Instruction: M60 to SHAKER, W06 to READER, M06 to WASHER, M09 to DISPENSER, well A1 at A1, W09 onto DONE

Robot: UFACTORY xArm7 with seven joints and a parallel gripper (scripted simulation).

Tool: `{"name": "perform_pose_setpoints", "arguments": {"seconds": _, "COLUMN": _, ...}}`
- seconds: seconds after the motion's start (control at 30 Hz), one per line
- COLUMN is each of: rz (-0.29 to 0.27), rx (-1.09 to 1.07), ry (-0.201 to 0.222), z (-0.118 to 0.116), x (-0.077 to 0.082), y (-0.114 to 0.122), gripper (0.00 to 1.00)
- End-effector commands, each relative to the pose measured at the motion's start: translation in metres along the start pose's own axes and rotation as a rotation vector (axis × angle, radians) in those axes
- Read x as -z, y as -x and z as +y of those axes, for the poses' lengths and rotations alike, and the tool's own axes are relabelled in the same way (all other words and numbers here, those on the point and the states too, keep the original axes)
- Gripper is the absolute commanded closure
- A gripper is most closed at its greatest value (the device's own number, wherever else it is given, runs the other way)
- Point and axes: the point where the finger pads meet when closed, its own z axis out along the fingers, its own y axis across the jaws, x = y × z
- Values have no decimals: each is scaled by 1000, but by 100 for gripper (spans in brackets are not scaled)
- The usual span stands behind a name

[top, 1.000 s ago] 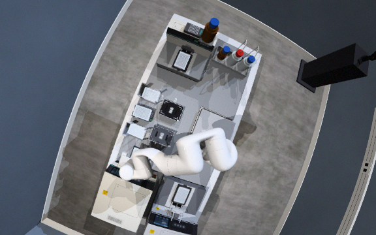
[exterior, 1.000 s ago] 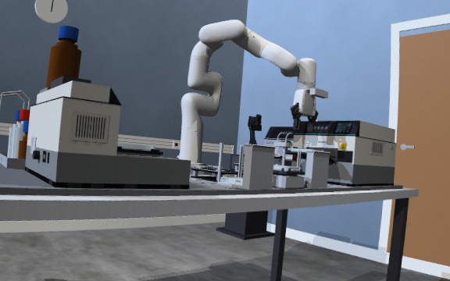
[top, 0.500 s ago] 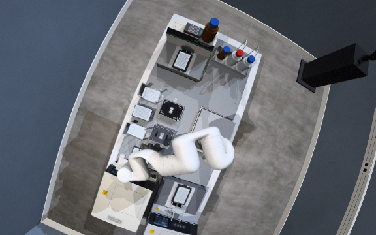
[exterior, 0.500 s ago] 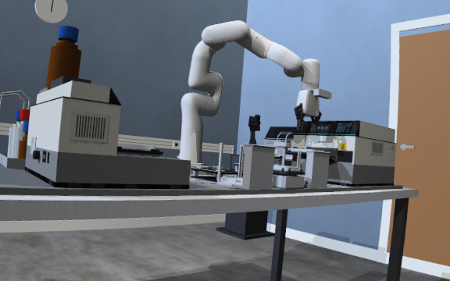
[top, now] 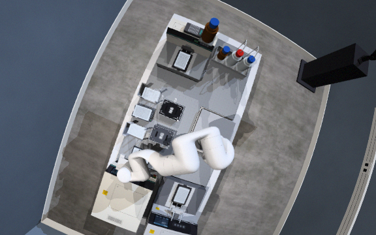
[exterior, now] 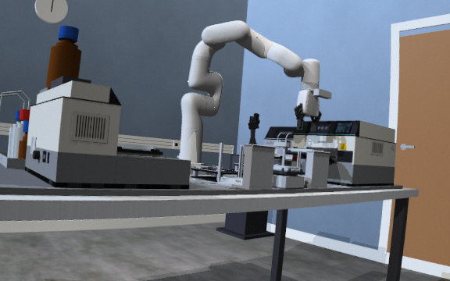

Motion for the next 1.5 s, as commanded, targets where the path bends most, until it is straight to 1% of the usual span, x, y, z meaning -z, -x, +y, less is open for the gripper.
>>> {"name": "perform_pose_setpoints", "arguments": {"seconds": 0.0, "rz": 4, "rx": 0, "ry": -2, "z": -1, "x": 2, "y": -1, "gripper": 0}}
{"name": "perform_pose_setpoints", "arguments": {"seconds": 0.53, "rz": 4, "rx": 0, "ry": -2, "z": -1, "x": 2, "y": -1, "gripper": 0}}
{"name": "perform_pose_setpoints", "arguments": {"seconds": 1.4, "rz": 4, "rx": 0, "ry": -2, "z": -1, "x": -30, "y": -1, "gripper": 0}}
{"name": "perform_pose_setpoints", "arguments": {"seconds": 1.47, "rz": 4, "rx": 0, "ry": -2, "z": -1, "x": -30, "y": -1, "gripper": 0}}
